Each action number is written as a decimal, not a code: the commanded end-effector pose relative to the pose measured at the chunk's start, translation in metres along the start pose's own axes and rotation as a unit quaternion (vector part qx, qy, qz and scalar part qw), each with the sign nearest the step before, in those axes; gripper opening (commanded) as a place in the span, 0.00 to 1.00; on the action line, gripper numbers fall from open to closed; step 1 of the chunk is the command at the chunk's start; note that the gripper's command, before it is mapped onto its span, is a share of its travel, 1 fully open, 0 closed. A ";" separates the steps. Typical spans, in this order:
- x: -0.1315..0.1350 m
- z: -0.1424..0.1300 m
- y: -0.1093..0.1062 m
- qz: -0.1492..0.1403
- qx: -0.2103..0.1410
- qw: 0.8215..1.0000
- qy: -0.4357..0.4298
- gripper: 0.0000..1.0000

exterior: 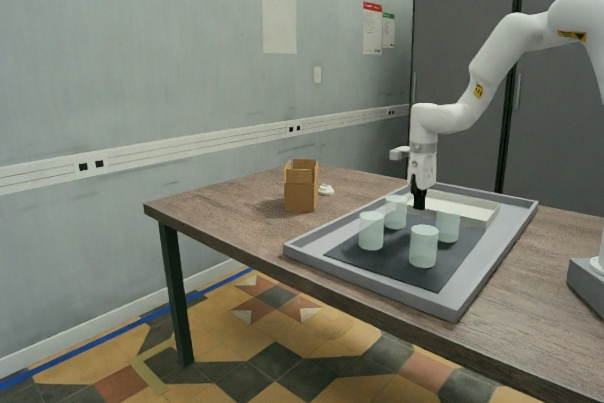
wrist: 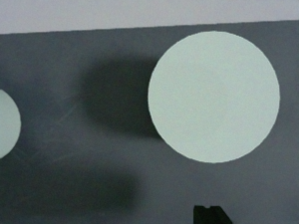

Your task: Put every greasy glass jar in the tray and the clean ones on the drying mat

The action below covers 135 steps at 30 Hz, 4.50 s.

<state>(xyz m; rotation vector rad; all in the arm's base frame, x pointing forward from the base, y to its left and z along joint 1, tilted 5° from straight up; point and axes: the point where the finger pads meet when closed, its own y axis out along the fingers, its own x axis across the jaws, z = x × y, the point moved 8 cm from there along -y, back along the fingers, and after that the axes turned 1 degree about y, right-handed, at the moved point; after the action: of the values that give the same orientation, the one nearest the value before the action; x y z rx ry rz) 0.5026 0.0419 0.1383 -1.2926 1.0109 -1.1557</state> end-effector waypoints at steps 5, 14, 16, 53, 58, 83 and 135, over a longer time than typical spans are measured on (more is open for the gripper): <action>0.000 0.001 -0.002 0.000 0.002 1.000 0.000 0.00; 0.000 0.001 -0.032 0.000 0.002 1.000 0.000 0.00; 0.000 0.001 -0.047 0.000 0.002 1.000 0.000 0.00; -0.170 -0.009 -0.068 0.000 0.002 1.000 0.000 0.00; -0.170 -0.009 -0.049 0.000 0.002 1.000 0.000 0.00; -0.170 -0.008 -0.001 0.000 0.002 1.000 0.000 0.00; -0.170 0.009 -0.002 0.000 0.002 1.000 0.000 0.00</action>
<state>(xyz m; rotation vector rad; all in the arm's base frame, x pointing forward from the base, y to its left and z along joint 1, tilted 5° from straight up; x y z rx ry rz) 0.4815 0.2101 0.1266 -1.2937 1.0103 -1.1565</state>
